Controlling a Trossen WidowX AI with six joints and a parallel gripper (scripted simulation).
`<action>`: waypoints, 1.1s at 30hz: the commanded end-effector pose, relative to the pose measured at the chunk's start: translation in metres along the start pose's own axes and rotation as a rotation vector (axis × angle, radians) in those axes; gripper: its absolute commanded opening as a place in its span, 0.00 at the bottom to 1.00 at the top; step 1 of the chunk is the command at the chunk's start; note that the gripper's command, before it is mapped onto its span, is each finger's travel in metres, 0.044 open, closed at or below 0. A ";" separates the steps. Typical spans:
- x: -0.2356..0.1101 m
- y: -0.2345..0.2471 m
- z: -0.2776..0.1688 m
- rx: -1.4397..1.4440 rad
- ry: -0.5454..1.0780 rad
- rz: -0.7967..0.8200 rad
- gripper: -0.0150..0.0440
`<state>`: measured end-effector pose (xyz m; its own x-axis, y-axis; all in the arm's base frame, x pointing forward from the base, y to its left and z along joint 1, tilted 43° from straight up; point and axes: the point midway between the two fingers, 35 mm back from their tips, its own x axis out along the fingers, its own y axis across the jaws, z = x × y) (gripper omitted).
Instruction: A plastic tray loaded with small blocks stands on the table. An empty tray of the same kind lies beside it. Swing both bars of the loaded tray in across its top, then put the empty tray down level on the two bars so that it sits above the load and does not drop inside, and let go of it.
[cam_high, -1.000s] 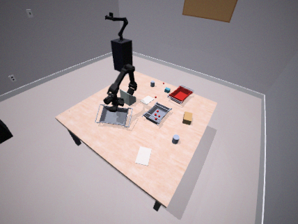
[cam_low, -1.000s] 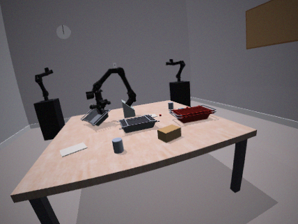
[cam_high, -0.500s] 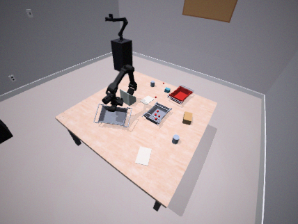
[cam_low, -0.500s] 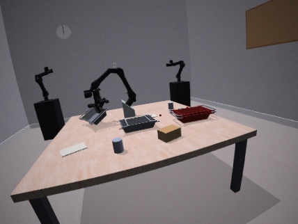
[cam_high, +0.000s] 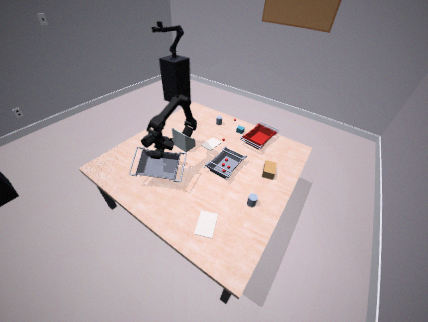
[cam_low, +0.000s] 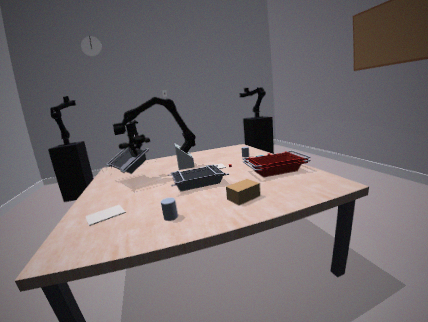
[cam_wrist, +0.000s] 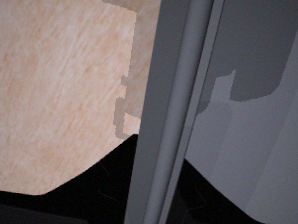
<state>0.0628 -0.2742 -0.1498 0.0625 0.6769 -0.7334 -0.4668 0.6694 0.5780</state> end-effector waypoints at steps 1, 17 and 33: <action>-0.022 -0.011 -0.003 -0.007 0.012 -0.033 0.25; -0.045 -0.019 -0.005 -0.007 0.012 -0.034 0.25; -0.045 -0.019 -0.005 -0.007 0.012 -0.034 0.25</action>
<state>0.0643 -0.3124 -0.1325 0.0643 0.6685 -0.7410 -0.4670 0.6763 0.5697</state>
